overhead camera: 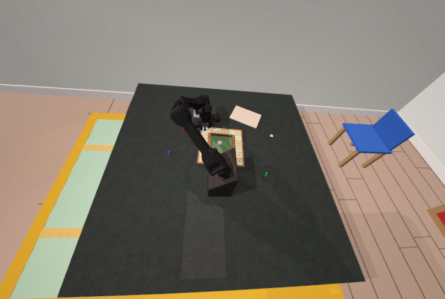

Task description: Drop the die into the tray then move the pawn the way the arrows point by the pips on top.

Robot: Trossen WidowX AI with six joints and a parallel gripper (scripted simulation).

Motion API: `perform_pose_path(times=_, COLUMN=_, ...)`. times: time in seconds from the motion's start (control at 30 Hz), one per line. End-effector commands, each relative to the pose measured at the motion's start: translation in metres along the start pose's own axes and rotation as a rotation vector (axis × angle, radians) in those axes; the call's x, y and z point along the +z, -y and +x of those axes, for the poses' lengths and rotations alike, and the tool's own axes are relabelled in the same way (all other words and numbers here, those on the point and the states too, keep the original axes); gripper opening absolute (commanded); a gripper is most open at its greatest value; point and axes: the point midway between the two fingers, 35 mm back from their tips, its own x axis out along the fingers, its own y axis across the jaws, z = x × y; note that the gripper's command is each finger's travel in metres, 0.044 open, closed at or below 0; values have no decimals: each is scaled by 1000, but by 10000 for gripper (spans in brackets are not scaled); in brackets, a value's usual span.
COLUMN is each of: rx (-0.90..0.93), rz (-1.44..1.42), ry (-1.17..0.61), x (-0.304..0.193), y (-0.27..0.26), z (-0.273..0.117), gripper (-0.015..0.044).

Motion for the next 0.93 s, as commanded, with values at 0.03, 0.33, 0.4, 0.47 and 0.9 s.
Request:
perform_pose_path(times=0.03, rx=-6, rz=1, ry=9, x=3, y=1, z=-44, gripper=368)
perform_pose_path(times=0.33, rx=-36, rz=94, ry=2, x=-50, y=24, z=-80, gripper=440)
perform_pose_path(times=0.4, rx=-45, rz=148, ry=-2, x=-82, y=31, z=-95, gripper=440)
perform_pose_path(times=0.47, rx=-48, rz=202, ry=-6, x=-115, y=34, z=-108, gripper=440)
perform_pose_path(times=0.9, rx=-49, rz=272, ry=3, x=-153, y=35, z=-121, gripper=440)
